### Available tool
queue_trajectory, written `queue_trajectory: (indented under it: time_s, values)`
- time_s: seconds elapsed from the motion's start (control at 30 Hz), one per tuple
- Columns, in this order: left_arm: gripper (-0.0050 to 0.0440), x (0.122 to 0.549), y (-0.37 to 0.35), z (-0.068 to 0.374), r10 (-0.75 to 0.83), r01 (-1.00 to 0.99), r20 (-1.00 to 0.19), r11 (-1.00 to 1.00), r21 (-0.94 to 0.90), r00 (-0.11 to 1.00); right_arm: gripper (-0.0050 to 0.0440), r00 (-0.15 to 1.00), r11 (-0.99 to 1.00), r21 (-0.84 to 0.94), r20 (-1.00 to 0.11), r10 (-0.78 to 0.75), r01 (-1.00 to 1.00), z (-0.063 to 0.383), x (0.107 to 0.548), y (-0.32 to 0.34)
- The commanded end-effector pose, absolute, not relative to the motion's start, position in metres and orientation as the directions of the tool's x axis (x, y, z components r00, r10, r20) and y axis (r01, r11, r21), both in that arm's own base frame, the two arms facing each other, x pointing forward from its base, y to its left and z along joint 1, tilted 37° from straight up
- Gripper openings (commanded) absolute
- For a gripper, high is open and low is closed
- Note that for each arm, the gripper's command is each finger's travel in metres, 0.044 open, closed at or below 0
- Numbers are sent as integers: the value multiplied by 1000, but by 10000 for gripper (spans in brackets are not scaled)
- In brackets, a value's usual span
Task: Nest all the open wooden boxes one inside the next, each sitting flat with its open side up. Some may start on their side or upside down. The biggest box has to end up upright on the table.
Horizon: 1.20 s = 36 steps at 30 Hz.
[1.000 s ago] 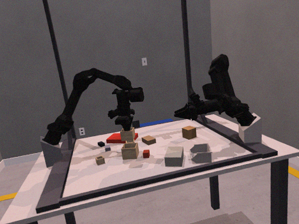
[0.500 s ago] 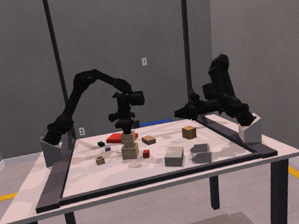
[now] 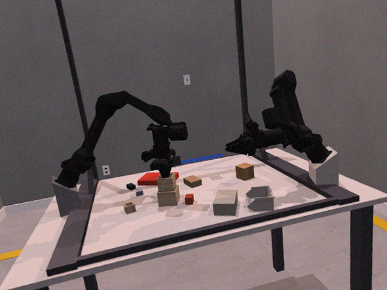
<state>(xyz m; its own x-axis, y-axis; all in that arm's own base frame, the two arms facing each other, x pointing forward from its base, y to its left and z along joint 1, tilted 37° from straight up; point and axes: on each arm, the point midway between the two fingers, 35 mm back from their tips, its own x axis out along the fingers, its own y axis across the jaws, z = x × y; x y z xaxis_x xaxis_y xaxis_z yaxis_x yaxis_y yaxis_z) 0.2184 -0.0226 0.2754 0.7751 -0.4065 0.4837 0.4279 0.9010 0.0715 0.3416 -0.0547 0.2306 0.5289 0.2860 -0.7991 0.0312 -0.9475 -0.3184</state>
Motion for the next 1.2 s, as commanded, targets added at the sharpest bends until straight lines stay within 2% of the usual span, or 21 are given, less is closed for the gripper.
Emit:
queue_trajectory:
  time_s: [0.0, 1.17]
  values:
    - [400, 218, -22, 275, -407, 430, 484, 900, 68, 775, 253, 542, -950, -310, -794, 278, 32, 235, 344, -56]
    - [400, 218, -22, 275, -407, 430, 484, 900, 68, 775, 253, 537, -949, -313, -796, 280, 31, 222, 348, -51]
